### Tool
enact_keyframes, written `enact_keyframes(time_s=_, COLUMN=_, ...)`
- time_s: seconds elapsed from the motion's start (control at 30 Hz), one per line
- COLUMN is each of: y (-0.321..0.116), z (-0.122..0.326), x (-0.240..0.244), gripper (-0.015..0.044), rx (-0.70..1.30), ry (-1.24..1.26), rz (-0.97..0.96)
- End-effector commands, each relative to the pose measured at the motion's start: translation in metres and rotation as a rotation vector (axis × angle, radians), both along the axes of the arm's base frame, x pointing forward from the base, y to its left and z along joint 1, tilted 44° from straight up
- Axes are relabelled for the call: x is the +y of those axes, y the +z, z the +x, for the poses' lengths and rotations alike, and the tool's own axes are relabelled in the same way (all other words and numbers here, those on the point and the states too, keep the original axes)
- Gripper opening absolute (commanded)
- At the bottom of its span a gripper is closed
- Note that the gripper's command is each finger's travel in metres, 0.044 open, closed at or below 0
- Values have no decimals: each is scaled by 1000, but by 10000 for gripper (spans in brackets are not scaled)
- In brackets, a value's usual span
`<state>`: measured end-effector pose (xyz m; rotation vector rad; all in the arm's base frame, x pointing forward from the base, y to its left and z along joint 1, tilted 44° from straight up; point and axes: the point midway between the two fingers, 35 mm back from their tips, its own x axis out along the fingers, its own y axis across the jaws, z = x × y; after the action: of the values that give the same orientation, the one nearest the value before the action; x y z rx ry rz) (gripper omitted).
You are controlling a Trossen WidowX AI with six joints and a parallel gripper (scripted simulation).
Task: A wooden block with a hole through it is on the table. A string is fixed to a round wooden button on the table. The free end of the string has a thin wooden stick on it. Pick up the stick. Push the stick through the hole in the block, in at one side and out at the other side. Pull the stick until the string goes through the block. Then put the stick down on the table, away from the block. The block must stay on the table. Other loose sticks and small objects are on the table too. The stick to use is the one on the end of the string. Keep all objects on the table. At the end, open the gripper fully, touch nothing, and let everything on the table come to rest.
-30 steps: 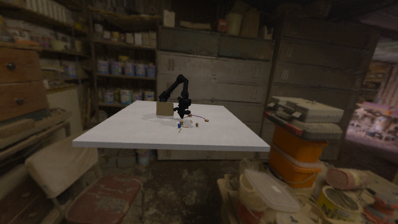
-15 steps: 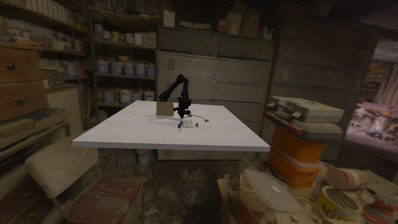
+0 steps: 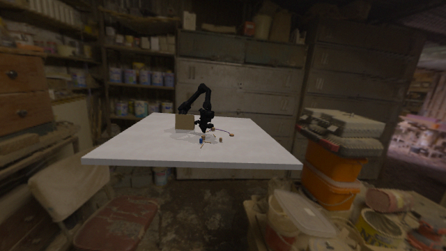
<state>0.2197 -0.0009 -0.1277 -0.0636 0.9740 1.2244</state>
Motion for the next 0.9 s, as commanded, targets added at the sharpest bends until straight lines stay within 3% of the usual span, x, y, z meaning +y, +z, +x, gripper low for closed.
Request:
enact_keyframes(time_s=0.0, y=-3, z=0, x=-1, gripper=0, rx=-3, ry=8, rz=-9)
enact_keyframes(time_s=0.57, y=-3, z=0, x=-1, gripper=0, rx=-3, ry=8, rz=-9)
enact_keyframes(time_s=0.83, y=7, z=2, x=-7, gripper=210, rx=2, ry=-1, rz=-1)
enact_keyframes(time_s=0.87, y=15, z=3, x=-16, gripper=210, rx=5, ry=-2, rz=-1)
